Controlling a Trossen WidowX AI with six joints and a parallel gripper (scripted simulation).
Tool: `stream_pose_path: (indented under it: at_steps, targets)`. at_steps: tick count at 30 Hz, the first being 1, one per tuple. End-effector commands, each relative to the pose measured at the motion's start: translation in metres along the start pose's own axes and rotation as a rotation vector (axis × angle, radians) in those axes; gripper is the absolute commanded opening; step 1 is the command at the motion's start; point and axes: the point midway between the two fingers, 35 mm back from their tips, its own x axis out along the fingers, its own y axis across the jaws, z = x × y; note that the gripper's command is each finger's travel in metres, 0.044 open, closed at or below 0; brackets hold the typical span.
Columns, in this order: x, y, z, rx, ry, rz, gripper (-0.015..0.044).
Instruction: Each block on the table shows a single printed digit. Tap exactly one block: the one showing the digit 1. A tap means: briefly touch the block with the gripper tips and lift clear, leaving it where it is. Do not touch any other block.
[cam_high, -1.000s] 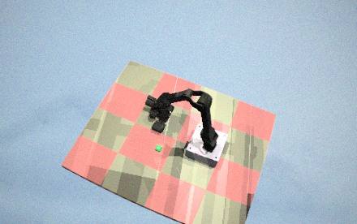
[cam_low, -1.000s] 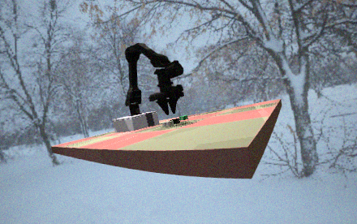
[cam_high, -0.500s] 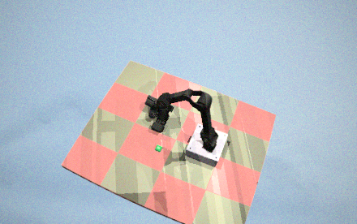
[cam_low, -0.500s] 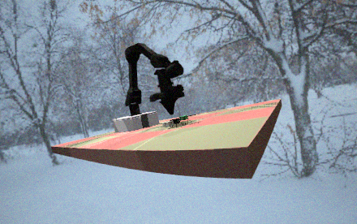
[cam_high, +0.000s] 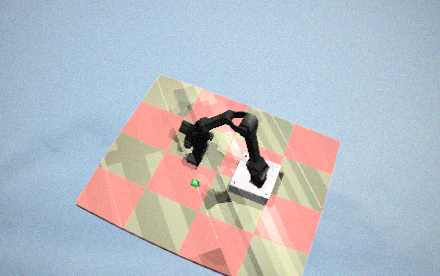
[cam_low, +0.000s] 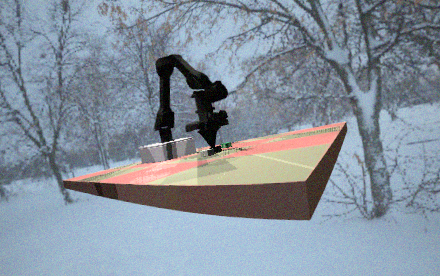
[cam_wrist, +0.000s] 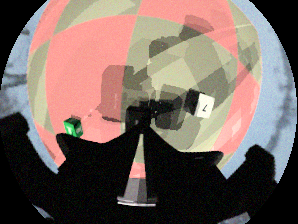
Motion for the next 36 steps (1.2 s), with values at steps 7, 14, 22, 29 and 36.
stream_pose_path:
  at_steps: [7,14,22,29,36]
  targets:
    - [-0.022,-0.001,-0.001,-0.004,0.005,-0.005,0.0020]
    - [-0.032,0.022,0.002,-0.004,0.006,-0.002,0.0099]
    - [-0.069,0.142,-0.011,-0.004,0.010,0.009,0.0309]
    - [-0.105,0.231,-0.062,-0.004,0.011,0.014,0.0400]
    - [-0.108,0.238,-0.068,-0.004,0.011,0.014,0.0400]
